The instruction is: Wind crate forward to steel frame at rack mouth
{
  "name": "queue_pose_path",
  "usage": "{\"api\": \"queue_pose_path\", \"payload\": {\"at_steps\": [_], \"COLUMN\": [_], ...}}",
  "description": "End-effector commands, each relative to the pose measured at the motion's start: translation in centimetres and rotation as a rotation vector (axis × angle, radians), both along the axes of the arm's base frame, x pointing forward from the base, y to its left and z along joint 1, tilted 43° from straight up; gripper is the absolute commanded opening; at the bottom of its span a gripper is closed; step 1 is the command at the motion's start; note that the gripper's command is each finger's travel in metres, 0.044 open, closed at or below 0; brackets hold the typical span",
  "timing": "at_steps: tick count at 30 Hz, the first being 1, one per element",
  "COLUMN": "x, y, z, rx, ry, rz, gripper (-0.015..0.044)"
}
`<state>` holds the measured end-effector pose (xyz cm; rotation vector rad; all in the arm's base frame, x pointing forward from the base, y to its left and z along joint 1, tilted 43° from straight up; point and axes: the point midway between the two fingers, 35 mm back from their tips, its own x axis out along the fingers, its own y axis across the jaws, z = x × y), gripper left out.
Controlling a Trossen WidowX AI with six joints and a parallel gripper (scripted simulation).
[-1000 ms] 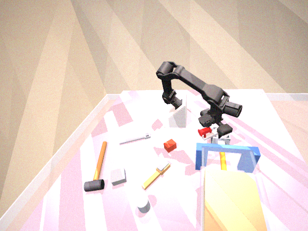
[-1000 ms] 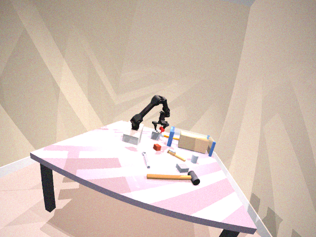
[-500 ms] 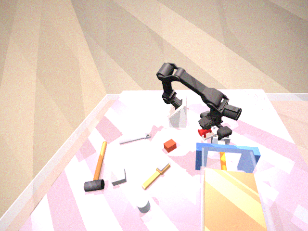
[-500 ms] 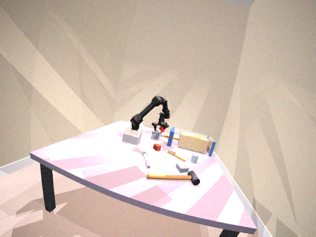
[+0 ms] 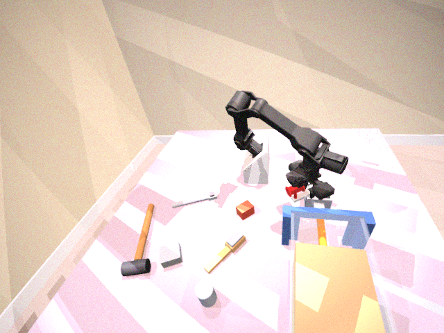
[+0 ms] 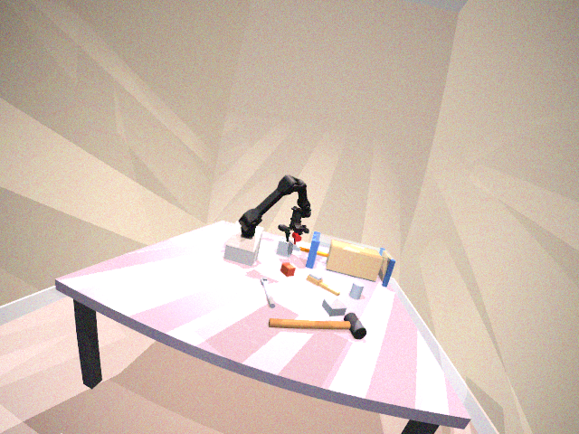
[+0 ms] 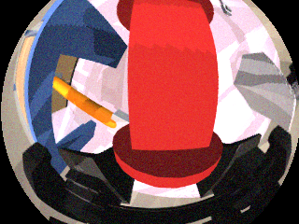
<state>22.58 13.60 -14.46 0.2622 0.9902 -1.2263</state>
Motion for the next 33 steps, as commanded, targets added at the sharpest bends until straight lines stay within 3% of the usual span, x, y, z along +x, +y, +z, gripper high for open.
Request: {"api": "queue_pose_path", "payload": {"at_steps": [1,13,33], "x": [0.02,0.02,-0.10], "y": [0.03,0.03,0.99], "z": [0.02,0.02,0.01], "rx": [0.001,0.001,-0.089], "ry": [-0.001,-0.001,0.016], "rz": [0.000,0.000,0.099], "gripper": [0.0099,0.0000,0.0000]}}
